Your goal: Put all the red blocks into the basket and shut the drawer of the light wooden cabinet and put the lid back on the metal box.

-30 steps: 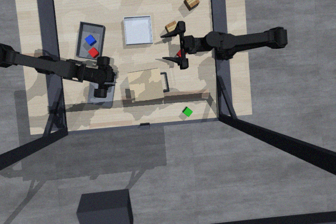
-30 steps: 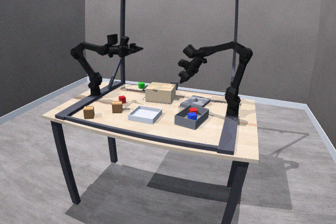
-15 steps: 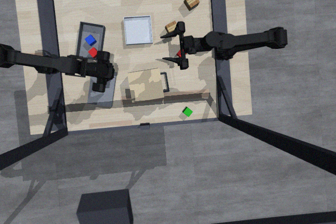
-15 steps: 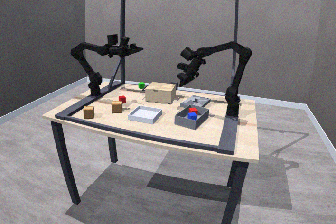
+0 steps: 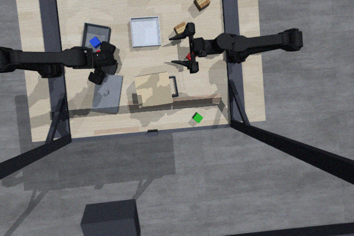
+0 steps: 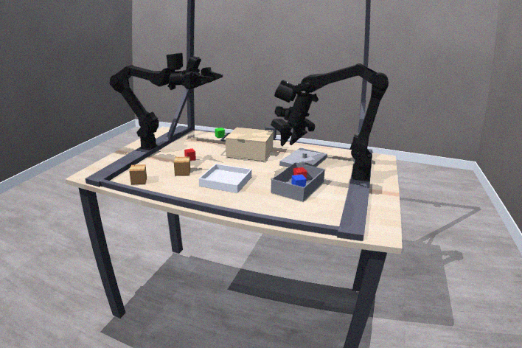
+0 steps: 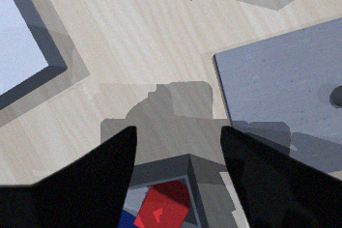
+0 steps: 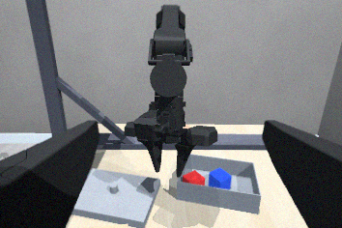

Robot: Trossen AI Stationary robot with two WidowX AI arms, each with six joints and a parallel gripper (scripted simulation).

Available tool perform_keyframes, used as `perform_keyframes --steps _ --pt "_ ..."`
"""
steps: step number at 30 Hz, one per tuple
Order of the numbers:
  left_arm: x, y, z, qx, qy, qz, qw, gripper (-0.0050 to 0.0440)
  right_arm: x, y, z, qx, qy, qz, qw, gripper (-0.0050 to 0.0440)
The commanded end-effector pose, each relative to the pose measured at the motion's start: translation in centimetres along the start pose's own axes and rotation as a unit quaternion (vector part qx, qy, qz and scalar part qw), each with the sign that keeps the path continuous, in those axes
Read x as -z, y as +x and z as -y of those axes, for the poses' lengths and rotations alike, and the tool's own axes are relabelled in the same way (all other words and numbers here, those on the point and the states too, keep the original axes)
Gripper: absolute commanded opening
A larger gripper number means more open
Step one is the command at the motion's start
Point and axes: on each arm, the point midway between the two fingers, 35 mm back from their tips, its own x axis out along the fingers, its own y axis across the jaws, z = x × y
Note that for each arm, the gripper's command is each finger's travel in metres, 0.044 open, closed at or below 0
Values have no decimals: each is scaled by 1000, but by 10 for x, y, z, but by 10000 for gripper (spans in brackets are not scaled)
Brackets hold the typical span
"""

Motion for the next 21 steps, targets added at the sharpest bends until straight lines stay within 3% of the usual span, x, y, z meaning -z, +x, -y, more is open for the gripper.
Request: perform_keyframes --steps 1,12,21 --pt "6 -6 -13 1 35 -9 999 225 -14 -2 1 2 -3 20 1000 400" --pt "57 -6 -31 41 144 -80 986 225 -14 -2 1 2 -3 20 1000 400" --pt "87 -9 -35 87 210 -105 968 225 -14 -2 1 2 -3 20 1000 400"
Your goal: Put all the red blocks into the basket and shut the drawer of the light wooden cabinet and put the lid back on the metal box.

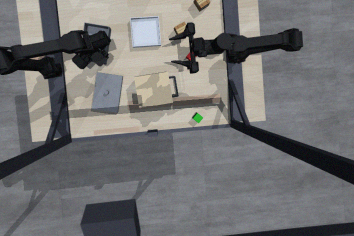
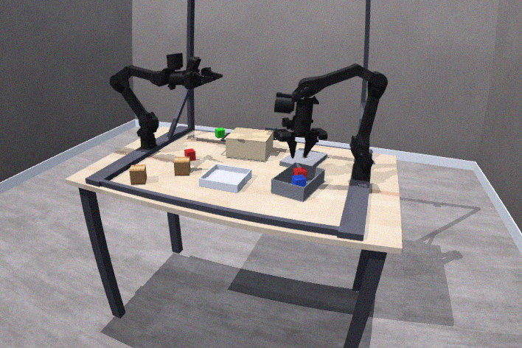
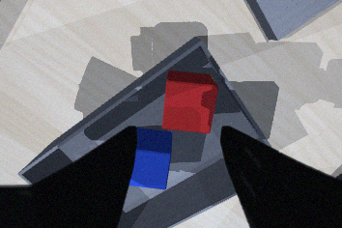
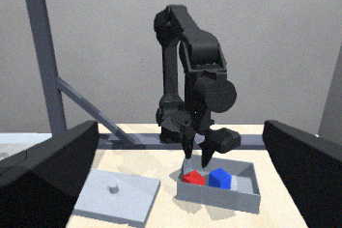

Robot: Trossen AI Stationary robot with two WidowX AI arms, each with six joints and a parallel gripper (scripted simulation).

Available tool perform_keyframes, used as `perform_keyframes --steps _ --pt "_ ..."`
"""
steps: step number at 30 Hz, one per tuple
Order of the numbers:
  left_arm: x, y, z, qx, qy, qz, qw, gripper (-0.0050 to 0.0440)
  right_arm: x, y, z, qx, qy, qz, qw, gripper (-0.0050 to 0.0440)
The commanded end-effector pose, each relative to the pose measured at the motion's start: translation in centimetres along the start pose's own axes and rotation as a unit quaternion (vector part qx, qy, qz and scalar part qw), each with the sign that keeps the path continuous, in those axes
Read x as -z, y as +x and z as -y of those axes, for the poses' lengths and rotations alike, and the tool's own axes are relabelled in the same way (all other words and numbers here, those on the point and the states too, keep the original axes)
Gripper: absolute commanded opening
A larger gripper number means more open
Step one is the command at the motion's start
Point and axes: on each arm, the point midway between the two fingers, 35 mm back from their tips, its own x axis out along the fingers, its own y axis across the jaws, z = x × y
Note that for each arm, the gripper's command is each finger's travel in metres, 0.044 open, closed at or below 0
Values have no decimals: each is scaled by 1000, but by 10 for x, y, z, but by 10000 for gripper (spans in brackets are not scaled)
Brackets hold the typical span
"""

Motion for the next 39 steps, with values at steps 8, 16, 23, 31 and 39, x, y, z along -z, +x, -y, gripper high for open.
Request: perform_keyframes --steps 8,16,23,31,39 --pt "12 -5 -2 14 44 -2 999 225 -14 -2 1 2 -3 20 1000 400" --pt "13 -6 -3 10 42 -4 999 225 -14 -2 1 2 -3 20 1000 400" --pt "15 7 5 24 48 -9 999 225 -14 -2 1 2 -3 20 1000 400" --pt "14 11 3 20 47 -7 999 225 -14 -2 1 2 -3 20 1000 400" --pt "14 30 6 23 49 -7 999 225 -14 -2 1 2 -3 20 1000 400"
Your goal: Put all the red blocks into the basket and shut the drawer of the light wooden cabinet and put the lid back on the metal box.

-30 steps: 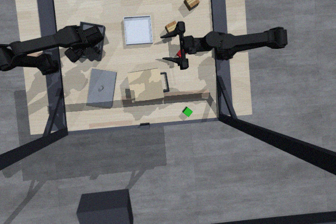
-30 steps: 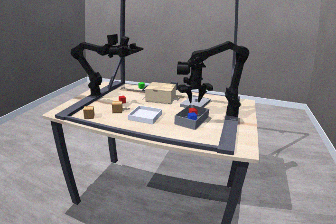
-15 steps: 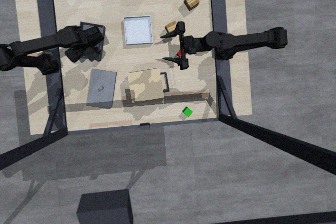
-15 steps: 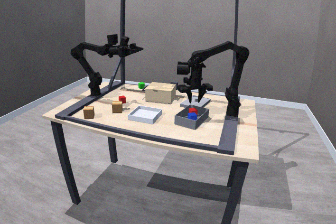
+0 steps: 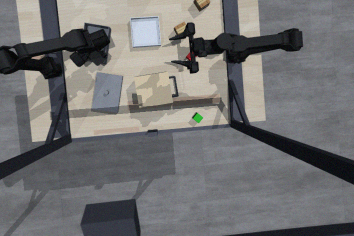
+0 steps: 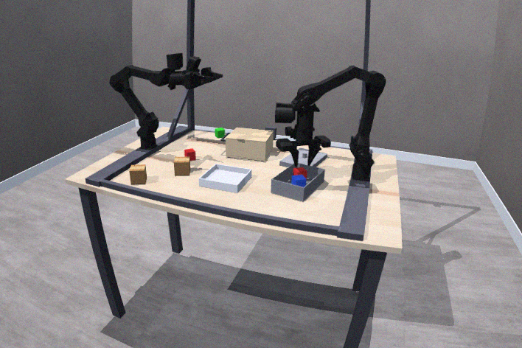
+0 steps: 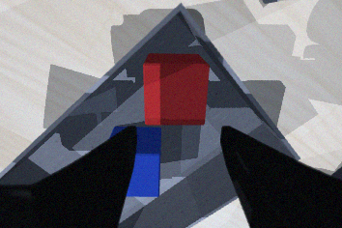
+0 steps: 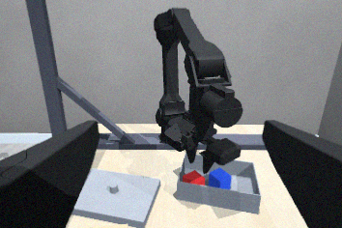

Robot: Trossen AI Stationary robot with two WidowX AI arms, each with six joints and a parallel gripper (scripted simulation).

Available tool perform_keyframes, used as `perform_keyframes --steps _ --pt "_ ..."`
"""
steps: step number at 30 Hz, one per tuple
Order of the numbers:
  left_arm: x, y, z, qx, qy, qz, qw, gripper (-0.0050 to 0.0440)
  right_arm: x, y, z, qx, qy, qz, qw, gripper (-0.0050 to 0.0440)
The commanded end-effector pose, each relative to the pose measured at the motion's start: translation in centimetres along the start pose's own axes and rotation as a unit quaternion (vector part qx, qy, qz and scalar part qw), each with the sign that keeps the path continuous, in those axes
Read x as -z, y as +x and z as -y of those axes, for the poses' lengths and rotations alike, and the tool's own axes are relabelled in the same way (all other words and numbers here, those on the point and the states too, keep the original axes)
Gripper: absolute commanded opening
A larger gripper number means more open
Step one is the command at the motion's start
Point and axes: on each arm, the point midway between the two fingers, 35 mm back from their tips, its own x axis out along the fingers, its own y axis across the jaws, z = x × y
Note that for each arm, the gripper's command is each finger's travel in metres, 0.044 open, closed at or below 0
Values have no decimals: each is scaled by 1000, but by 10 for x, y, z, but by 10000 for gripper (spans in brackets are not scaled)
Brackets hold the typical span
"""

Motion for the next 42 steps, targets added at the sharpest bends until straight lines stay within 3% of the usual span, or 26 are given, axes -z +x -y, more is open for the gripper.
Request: perform_keyframes --steps 1,9,17,20,21,42 --pt "-3 6 -2 -7 6 5 1000 225 -14 -2 1 2 -3 20 1000 400" --pt "-4 9 -5 -10 6 6 1000 225 -14 -2 1 2 -3 20 1000 400" --pt "-4 29 -2 -7 8 6 1000 225 -14 -2 1 2 -3 20 1000 400" --pt "-6 17 -10 -20 6 9 1000 225 -14 -2 1 2 -3 20 1000 400" --pt "-6 17 -10 -22 6 10 1000 0 -14 -2 1 2 -3 20 1000 400" --pt "-5 8 -9 -24 7 10 1000 -4 -14 -2 1 2 -3 20 1000 400"
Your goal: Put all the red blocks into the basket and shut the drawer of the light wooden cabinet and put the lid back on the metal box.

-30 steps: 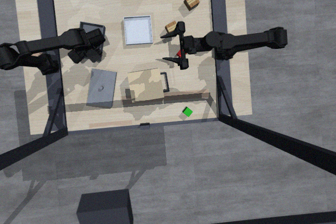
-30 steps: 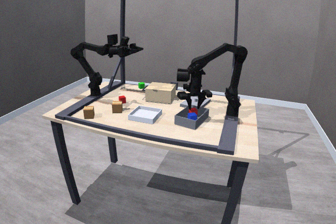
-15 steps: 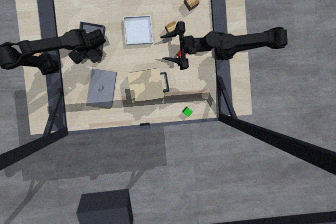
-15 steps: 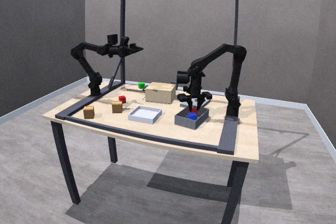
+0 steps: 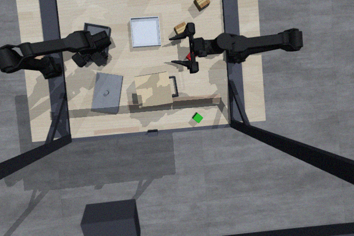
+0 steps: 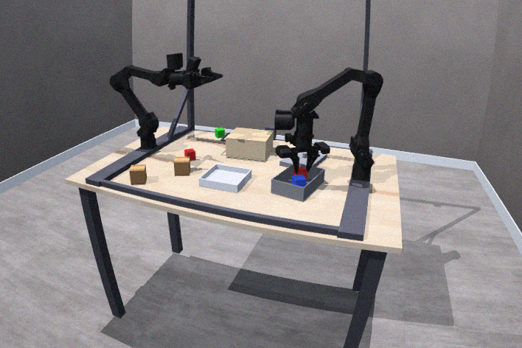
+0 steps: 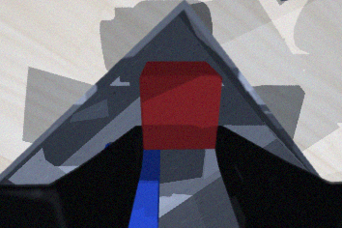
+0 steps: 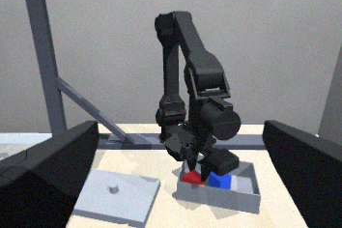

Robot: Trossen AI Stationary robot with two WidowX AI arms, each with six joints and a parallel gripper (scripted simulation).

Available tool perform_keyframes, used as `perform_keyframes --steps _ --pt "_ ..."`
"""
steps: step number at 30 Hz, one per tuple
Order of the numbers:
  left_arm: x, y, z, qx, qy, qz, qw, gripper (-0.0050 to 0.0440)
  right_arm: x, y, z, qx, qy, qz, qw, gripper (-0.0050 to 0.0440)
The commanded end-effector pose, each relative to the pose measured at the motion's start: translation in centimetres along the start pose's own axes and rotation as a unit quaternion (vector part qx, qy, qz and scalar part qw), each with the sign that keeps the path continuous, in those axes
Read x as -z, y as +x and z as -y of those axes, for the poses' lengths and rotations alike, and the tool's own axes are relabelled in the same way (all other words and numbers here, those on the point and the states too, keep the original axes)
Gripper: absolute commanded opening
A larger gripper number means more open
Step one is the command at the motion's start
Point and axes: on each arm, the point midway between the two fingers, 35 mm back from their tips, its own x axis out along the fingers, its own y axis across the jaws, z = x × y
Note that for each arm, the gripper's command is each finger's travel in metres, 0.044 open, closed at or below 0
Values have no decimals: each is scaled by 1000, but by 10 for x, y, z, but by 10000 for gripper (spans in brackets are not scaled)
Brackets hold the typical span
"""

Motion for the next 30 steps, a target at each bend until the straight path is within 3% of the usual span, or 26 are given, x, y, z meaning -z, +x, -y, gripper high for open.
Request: perform_keyframes --steps 1,10,30 --pt "-4 -16 -9 -27 5 11 1000 -4 -14 -2 1 2 -3 20 1000 400" --pt "-4 -32 -9 -28 4 12 1000 -50 -14 -2 1 2 -3 20 1000 400" --pt "-3 -62 -7 -28 6 13 1000 -50 -14 -2 1 2 -3 20 1000 400"
